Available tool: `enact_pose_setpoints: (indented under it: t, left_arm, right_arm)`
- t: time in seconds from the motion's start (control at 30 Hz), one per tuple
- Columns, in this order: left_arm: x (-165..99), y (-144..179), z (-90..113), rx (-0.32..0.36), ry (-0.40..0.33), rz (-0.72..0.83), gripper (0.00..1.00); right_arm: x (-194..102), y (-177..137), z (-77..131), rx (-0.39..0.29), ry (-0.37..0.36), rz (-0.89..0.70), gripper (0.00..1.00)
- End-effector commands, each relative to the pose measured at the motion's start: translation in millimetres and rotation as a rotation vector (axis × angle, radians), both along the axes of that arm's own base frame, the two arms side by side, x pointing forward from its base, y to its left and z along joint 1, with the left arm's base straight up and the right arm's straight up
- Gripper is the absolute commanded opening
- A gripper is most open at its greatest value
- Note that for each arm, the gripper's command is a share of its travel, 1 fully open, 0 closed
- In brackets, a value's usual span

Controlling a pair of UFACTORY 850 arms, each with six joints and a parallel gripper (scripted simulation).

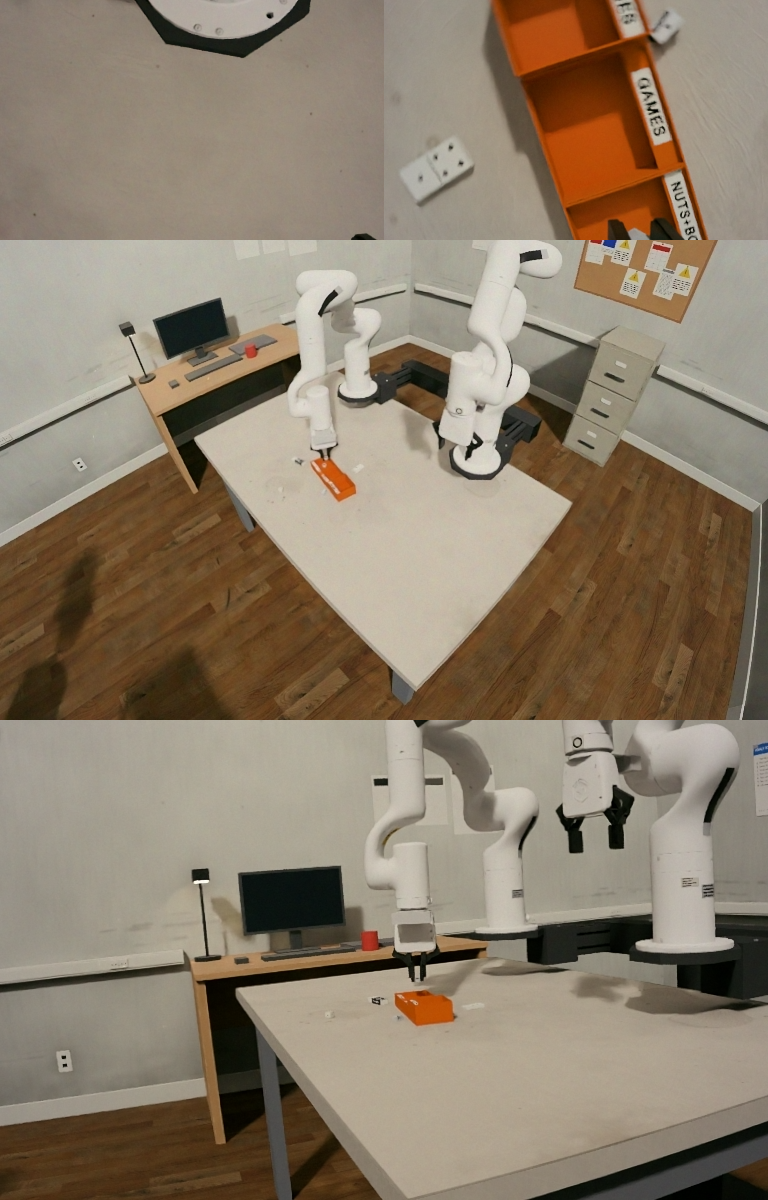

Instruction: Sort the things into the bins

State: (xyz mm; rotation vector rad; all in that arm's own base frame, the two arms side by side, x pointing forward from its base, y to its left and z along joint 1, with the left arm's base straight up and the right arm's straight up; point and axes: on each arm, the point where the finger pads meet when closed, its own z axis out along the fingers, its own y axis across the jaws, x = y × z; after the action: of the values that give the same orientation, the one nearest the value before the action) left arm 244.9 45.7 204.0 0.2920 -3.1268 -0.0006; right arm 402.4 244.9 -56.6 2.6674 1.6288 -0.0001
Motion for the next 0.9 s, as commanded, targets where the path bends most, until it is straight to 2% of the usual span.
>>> enact_pose_setpoints:
  t: [0.0,0.13,0.63,0.87]
  left_arm:
    - [0.7,0.1,0.5,0.000,-0.001,0.000,1.00]
    - [0.7,0.1,0.5,0.000,-0.001,0.000,1.00]
    - [0.7,0.1,0.5,0.000,-0.001,0.000,1.00]
    - [0.7,0.1,0.5,0.000,-0.001,0.000,1.00]
  right_arm:
    - [0.6,0.1,0.5,0.007,0.004,0.157,0.11]
    - [0.6,0.2,0.5,0.012,0.009,0.298,0.11]
    - [0.6,0.3,0.5,0.012,0.009,0.298,0.11]
    - [0.6,0.3,-9.5,0.012,0.009,0.298,0.11]
